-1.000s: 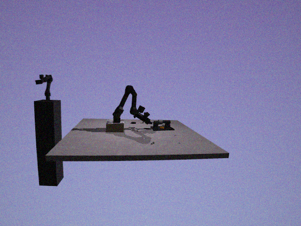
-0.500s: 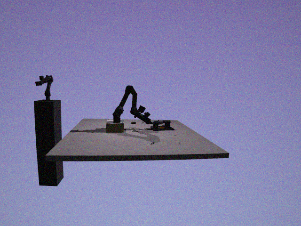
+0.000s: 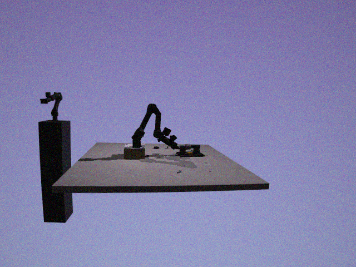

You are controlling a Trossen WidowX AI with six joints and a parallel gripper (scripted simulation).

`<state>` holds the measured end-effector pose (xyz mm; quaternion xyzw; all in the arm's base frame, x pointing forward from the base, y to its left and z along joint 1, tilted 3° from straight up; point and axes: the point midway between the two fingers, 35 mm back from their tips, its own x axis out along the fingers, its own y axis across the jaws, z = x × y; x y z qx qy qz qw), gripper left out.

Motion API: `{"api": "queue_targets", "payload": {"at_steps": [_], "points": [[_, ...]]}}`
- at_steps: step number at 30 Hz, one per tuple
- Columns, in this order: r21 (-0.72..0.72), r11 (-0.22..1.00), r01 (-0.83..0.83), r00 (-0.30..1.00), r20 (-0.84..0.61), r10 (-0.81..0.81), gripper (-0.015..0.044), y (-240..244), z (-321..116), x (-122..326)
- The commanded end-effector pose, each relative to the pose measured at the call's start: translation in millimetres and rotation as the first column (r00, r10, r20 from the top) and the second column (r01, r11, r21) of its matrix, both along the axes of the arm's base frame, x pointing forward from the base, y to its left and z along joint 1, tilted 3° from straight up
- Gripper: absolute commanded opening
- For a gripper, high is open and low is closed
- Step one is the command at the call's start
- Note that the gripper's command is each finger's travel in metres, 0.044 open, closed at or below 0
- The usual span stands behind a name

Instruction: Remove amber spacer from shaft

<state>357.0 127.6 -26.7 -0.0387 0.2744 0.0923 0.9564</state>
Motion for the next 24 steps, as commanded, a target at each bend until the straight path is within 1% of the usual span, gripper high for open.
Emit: {"api": "queue_targets", "payload": {"at_steps": [1,24], "points": [[0.002,1.000,-0.005,1.000,0.009,0.005,0.0000,2.1,2.1,4.1],[0.002,1.000,-0.005,1.000,0.009,0.005,0.0000,3.0,2.0,8.5]]}}
